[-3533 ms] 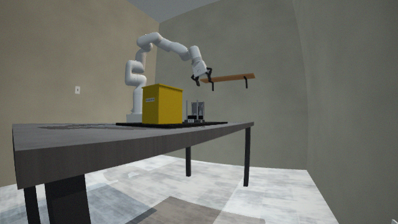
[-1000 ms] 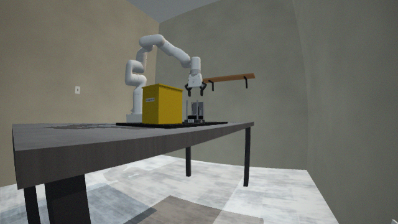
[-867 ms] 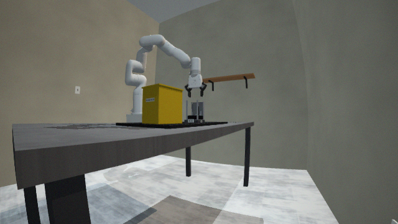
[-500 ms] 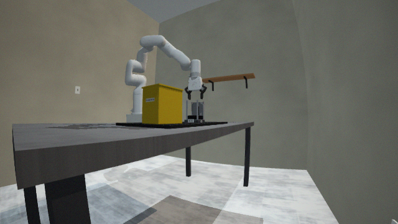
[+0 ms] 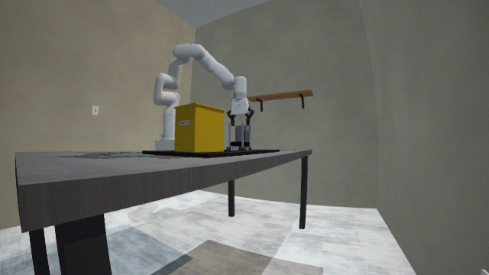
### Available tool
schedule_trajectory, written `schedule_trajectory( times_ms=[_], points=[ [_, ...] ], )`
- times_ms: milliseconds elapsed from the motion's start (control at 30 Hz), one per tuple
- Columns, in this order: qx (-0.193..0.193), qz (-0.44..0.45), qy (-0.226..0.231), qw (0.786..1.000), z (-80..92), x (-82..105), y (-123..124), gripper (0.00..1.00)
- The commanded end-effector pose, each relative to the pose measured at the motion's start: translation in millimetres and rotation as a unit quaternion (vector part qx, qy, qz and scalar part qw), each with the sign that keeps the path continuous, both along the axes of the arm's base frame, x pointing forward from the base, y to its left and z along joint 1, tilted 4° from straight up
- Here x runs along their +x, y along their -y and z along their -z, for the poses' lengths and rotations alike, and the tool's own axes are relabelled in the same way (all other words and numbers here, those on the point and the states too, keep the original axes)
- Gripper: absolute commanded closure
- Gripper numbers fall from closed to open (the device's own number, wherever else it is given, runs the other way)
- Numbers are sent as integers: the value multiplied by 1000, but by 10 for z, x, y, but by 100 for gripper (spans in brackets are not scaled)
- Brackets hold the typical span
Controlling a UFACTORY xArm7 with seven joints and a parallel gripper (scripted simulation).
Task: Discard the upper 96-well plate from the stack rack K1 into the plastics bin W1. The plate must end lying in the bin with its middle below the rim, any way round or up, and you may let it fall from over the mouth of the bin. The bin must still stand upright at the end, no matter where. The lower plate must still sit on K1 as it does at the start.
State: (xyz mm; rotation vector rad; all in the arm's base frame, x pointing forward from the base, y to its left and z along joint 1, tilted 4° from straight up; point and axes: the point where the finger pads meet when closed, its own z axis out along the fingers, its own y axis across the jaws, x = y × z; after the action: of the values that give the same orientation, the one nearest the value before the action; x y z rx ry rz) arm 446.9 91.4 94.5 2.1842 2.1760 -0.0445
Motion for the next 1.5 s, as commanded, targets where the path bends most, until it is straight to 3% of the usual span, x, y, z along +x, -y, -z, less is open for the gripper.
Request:
schedule_trajectory(
  times_ms=[0, 1467],
  points=[
    [0, 0, 2, 1000, 39, 17, -1, 0],
    [0, 0, 2, 1000, 688, 31, 39, 0]
  ],
)
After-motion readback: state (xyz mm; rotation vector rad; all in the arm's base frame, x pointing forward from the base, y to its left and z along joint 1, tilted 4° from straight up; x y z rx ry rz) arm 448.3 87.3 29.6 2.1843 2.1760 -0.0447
